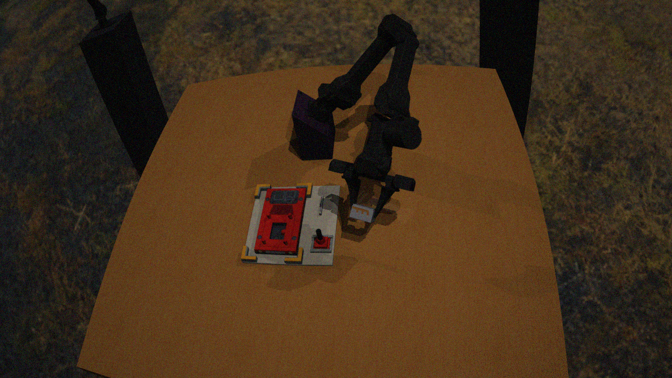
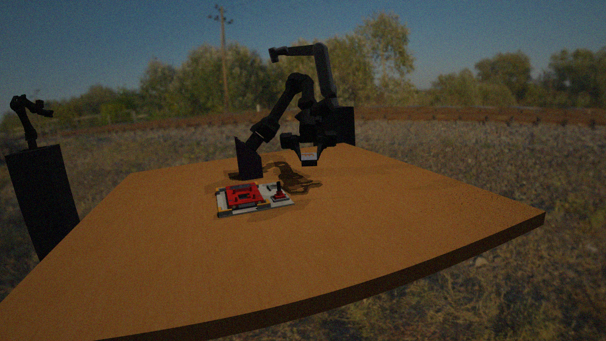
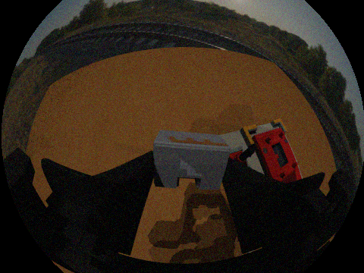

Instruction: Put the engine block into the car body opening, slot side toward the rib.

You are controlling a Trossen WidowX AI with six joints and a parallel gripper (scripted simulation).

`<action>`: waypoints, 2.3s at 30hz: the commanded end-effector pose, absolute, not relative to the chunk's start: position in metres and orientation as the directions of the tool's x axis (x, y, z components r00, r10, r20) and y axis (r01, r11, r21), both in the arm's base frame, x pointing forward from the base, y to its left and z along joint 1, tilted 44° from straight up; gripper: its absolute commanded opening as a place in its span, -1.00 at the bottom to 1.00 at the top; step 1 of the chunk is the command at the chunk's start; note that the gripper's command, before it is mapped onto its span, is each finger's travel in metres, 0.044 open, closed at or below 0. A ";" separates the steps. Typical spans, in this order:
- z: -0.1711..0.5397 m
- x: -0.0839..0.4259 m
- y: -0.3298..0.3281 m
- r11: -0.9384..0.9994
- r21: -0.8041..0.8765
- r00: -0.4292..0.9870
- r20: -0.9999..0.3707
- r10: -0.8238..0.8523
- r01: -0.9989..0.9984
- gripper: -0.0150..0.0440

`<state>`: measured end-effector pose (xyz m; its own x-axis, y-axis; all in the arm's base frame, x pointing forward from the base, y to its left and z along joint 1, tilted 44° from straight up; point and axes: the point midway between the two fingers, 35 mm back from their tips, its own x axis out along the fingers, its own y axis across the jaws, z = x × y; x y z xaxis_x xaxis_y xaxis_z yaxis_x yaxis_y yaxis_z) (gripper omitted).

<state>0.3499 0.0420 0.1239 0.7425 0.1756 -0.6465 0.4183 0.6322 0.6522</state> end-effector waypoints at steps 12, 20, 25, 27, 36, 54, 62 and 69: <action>0.115 0.347 0.053 0.614 0.669 0.823 -0.566 0.054 0.419 -0.49; 0.103 0.349 0.065 0.613 0.669 0.823 -0.566 0.055 0.419 -0.49; 0.096 0.350 0.072 0.613 0.670 0.823 -0.566 0.055 0.420 -0.49; 0.094 0.350 0.074 0.613 0.670 0.823 -0.566 0.055 0.420 -0.49; 0.082 0.352 0.086 0.612 0.670 0.823 -0.566 0.055 0.420 -0.49; 0.056 0.355 0.110 0.611 0.670 0.822 -0.567 0.056 0.420 -0.49; 0.049 0.356 0.118 0.611 0.671 0.822 -0.567 0.056 0.421 -0.49; 0.053 0.358 0.112 0.611 0.671 0.822 -0.567 0.056 0.420 -0.49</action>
